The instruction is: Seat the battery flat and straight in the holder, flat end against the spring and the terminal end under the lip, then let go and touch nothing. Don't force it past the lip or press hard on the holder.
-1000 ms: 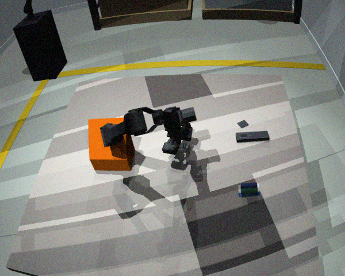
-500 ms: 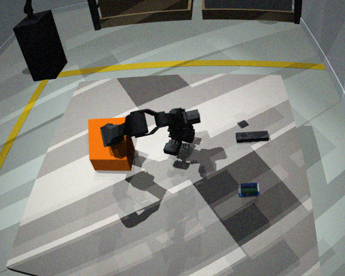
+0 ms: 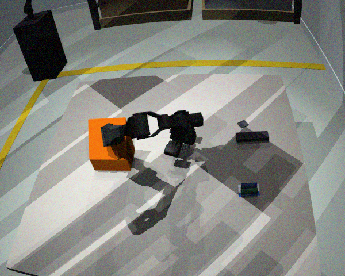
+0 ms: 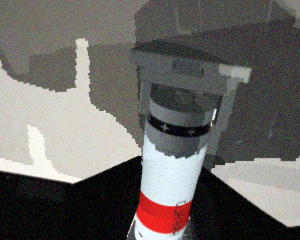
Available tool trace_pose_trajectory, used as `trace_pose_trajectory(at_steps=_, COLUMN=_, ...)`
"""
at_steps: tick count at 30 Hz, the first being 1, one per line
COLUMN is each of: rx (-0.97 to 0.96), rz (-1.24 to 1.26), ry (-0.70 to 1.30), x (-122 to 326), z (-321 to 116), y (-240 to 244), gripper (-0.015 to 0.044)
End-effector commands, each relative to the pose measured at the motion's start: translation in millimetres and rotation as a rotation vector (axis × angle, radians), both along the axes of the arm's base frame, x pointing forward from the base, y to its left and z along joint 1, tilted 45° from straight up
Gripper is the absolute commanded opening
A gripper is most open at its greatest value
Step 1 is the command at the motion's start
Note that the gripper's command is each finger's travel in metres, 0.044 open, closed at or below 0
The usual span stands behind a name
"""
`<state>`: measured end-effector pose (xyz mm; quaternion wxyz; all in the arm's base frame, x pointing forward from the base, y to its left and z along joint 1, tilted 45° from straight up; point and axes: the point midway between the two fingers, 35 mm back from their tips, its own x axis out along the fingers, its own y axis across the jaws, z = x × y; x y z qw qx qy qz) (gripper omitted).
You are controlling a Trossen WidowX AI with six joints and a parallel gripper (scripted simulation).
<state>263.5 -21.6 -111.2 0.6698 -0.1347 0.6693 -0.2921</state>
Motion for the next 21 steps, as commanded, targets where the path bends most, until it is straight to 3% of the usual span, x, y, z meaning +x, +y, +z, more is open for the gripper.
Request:
trace_pose_trajectory(at_steps=1, rx=0.004, rz=-0.009, ry=0.022, x=-4, z=-1, y=-1, gripper=0.0078)
trace_pose_trajectory(at_steps=21, rx=0.006, rz=-0.01, ry=0.015, x=13, z=4, y=-1, gripper=0.0078)
